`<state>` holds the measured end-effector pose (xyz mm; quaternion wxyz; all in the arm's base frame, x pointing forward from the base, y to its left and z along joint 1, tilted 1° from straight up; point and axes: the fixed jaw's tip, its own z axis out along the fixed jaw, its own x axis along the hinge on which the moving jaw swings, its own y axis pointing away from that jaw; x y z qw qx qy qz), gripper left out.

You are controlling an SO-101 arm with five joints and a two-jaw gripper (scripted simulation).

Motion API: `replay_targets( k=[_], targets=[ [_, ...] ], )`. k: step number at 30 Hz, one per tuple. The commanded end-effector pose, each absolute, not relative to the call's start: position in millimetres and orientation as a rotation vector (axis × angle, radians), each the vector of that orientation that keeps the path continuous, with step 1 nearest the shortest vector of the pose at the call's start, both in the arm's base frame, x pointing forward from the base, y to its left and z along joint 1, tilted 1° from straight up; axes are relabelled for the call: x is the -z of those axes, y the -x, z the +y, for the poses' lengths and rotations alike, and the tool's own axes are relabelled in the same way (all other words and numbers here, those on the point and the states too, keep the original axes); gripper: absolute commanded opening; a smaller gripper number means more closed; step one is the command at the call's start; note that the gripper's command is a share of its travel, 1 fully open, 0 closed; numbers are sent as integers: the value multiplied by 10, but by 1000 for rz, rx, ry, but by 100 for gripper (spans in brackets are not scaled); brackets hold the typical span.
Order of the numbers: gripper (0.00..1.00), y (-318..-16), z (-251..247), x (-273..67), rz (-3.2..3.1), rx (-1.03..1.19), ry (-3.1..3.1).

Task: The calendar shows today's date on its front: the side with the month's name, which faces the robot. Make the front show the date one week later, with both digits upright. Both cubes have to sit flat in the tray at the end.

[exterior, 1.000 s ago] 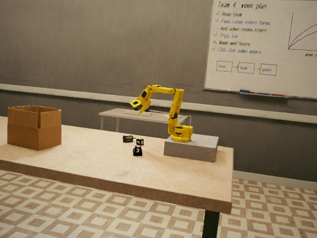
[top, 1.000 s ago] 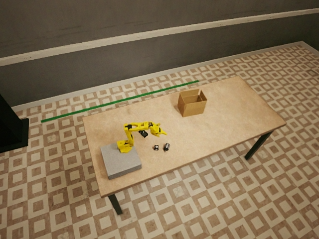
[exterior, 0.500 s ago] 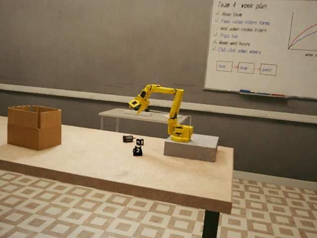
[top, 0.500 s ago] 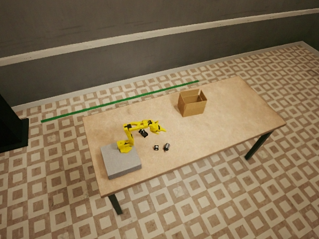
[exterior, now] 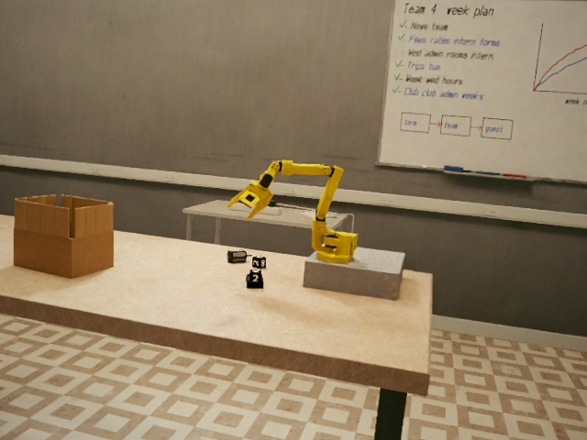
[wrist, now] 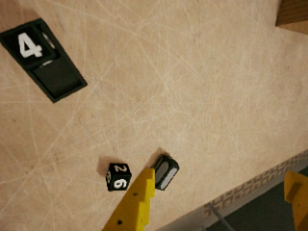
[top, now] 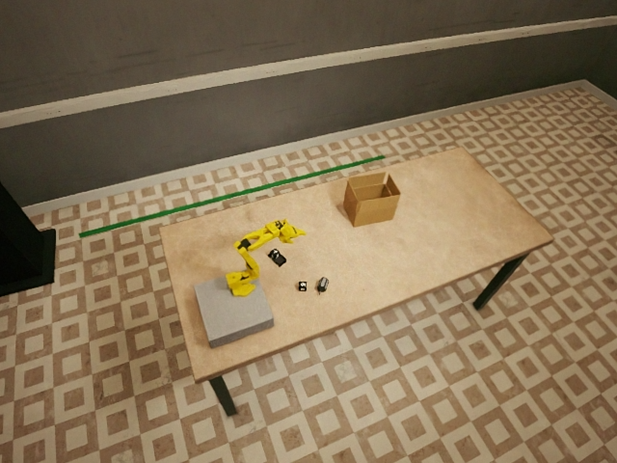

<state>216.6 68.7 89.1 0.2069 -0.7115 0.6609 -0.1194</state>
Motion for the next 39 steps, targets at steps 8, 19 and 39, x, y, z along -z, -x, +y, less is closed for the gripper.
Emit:
replay_targets(
  k=[8, 19, 39],
  targets=[
    [35, -1826, 1303, -844, 1568, 220, 2147],
    [35, -1643, 1495, -820, 1459, 174, 2213],
    [35, -1530, 1394, -357, 1594, 94, 2418]
  ],
)
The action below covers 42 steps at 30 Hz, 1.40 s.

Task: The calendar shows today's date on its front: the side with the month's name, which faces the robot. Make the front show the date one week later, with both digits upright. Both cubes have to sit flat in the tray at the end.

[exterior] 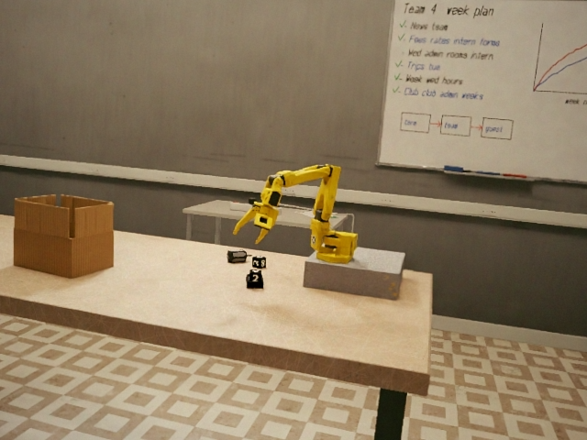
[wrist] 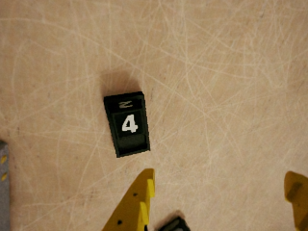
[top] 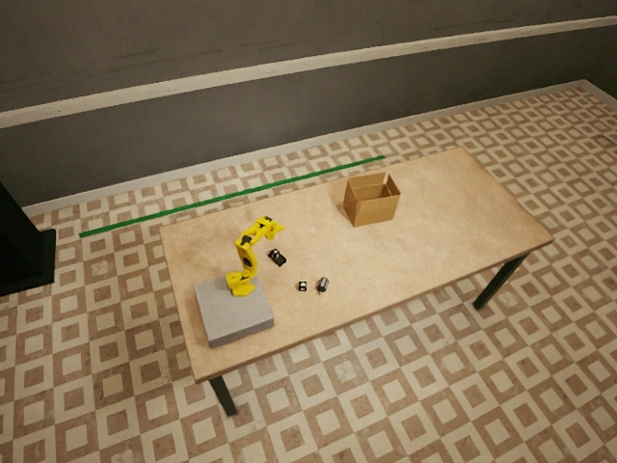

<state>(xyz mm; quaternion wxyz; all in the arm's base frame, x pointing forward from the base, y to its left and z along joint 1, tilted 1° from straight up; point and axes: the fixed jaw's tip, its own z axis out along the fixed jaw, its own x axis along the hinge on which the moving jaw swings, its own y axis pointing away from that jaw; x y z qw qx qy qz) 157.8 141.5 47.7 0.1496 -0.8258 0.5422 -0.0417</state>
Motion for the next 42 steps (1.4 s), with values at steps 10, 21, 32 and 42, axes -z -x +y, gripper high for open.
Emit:
replay_targets(
  k=[10, 21, 32, 42],
  targets=[
    [35, -1351, 1235, 27, 1718, 8, 2607],
    [35, -1283, 1206, 81, 1738, -7, 2638],
    [35, -1283, 1206, 81, 1738, -7, 2638],
    [35, -1284, 1207, 98, 1738, -7, 2638]
  ],
)
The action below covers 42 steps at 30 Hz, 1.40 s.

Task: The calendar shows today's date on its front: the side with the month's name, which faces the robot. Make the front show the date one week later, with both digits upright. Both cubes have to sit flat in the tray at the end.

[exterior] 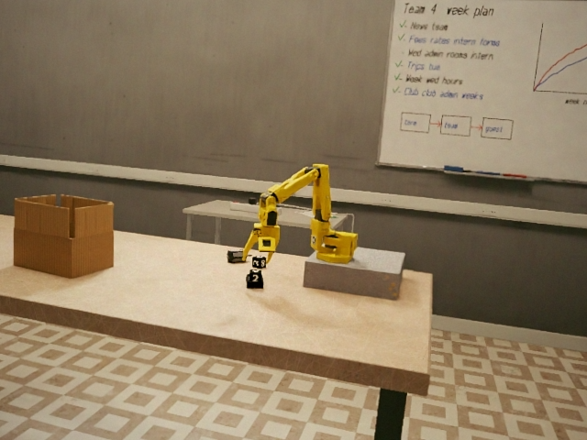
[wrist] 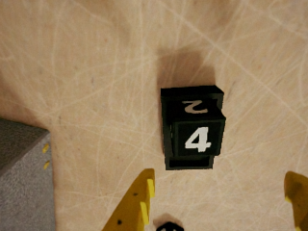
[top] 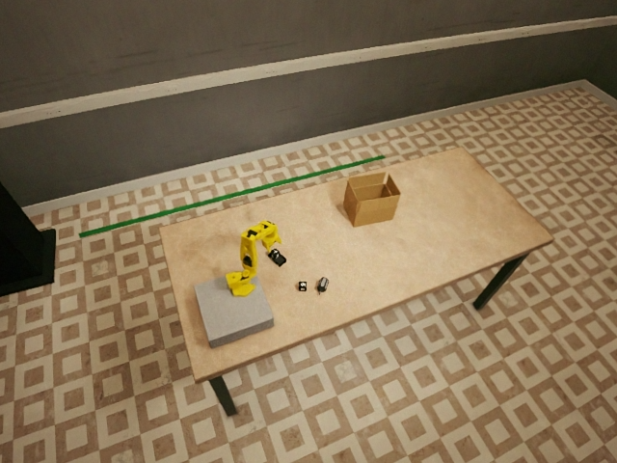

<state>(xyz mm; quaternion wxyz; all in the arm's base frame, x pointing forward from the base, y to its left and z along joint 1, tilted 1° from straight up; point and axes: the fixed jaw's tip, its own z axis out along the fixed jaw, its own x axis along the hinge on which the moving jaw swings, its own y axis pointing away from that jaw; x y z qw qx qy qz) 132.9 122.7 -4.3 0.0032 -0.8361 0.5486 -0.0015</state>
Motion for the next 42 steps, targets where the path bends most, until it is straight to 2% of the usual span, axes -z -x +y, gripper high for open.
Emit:
replay_targets(
  k=[1, 24, 42],
  targets=[
    [35, -1285, 1207, 105, 1738, -7, 2638],
    [35, -1282, 1208, 397, 1738, -7, 2638],
    [35, -1274, 1201, 479, 1738, -7, 2638]
  ],
)
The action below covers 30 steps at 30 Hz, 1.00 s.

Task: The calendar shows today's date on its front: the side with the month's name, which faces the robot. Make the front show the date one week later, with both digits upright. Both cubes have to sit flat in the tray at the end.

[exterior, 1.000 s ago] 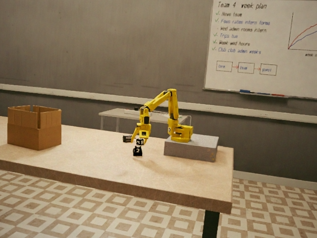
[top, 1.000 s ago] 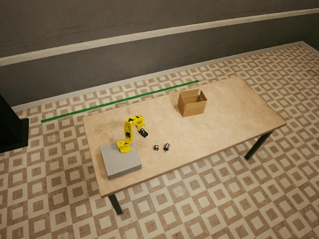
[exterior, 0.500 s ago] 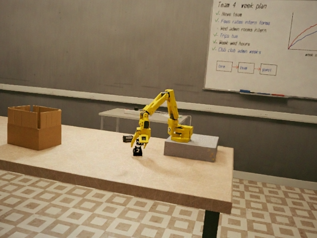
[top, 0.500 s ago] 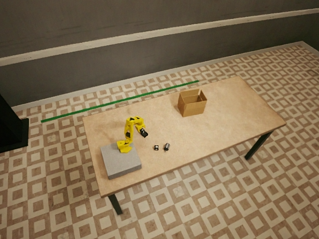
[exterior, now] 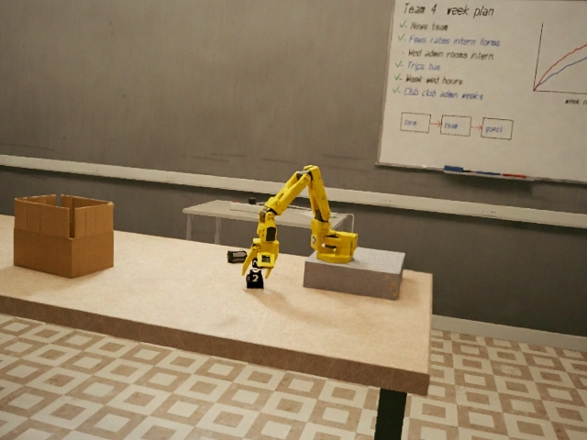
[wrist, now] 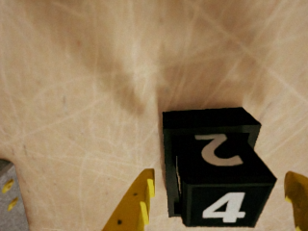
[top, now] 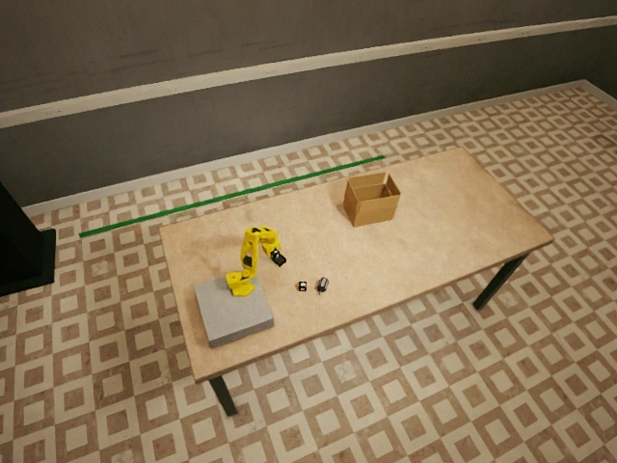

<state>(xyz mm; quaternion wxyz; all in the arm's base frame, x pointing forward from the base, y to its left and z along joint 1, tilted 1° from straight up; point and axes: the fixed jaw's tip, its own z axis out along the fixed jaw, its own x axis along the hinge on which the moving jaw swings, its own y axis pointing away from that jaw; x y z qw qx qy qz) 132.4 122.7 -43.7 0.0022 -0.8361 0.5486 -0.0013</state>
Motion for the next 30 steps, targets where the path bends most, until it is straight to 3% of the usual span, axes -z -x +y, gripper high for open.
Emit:
replay_targets(
  k=[1, 30],
  targets=[
    [35, -1274, 1201, 479, 1738, -7, 2638],
    [25, -1342, 1233, 481, 1738, -7, 2638]
  ],
)
